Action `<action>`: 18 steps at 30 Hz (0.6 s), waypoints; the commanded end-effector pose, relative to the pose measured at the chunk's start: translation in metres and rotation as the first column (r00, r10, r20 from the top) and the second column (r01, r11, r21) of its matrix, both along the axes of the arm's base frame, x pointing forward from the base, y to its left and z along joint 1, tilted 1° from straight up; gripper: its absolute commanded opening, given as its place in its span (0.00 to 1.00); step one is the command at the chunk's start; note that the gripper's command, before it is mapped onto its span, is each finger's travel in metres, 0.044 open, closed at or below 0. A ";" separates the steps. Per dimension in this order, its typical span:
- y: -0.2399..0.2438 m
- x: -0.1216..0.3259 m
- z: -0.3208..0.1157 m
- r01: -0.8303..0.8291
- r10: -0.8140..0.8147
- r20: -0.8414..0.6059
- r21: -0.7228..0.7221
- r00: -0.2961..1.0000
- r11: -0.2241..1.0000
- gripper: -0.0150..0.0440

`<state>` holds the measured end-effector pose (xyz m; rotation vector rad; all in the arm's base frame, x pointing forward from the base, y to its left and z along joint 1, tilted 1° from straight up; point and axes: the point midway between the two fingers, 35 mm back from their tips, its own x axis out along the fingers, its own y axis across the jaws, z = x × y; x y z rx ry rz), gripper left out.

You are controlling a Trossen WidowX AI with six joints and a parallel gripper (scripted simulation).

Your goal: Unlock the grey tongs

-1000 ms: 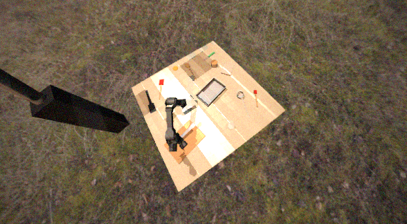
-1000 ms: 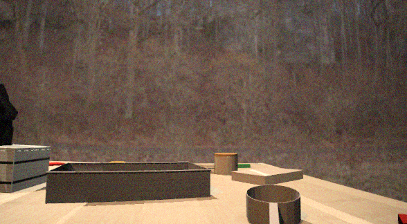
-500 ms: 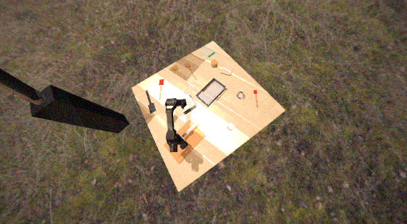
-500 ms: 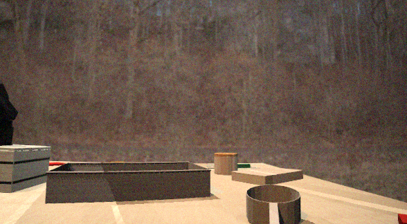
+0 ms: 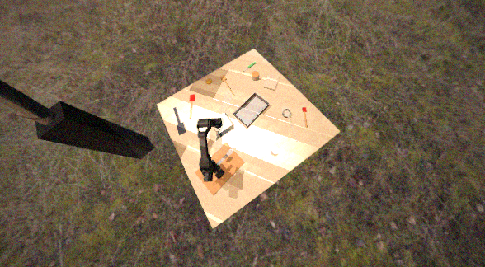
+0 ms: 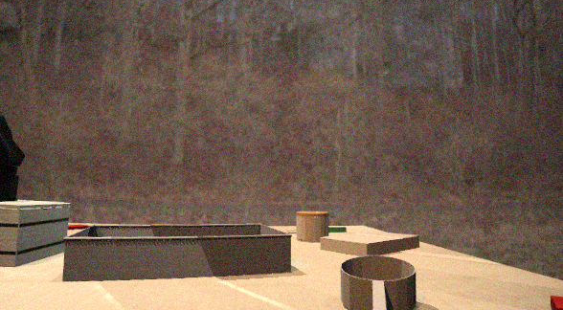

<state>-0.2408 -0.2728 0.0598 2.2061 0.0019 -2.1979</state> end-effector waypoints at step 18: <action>-0.001 0.001 -0.033 -0.003 0.003 0.001 -0.005 1.000 1.000 0.00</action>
